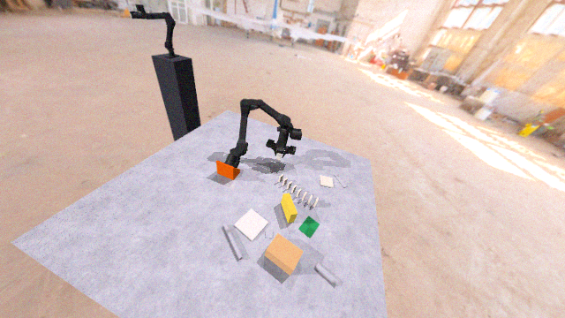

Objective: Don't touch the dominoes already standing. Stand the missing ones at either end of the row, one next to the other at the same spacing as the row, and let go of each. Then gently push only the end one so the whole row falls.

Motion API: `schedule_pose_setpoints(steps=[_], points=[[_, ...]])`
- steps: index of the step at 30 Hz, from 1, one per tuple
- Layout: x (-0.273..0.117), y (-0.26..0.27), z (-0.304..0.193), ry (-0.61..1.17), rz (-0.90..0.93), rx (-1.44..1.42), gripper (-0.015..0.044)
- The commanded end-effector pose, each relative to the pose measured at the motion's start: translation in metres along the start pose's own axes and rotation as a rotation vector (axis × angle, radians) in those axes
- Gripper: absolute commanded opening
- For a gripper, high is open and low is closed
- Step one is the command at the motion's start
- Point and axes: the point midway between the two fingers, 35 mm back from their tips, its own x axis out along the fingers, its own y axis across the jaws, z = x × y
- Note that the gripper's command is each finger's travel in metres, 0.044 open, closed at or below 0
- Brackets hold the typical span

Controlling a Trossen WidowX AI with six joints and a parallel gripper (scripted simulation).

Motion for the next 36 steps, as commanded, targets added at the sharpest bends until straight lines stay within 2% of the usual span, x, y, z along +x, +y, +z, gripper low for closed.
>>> schedule_pose_setpoints(steps=[1,11,19,28,36], points=[[0.000,0.000,0.001,-0.005,0.002,0.005,0.0107],[-0.001,0.001,0.001,-0.006,0.004,0.006,0.0107],[-0.089,-0.002,0.001,-0.025,0.095,0.077,0.0107],[-0.096,-0.002,0.001,-0.026,0.103,0.074,0.0107],[-0.097,0.026,0.072,-0.076,0.052,-0.375,0.0107]])
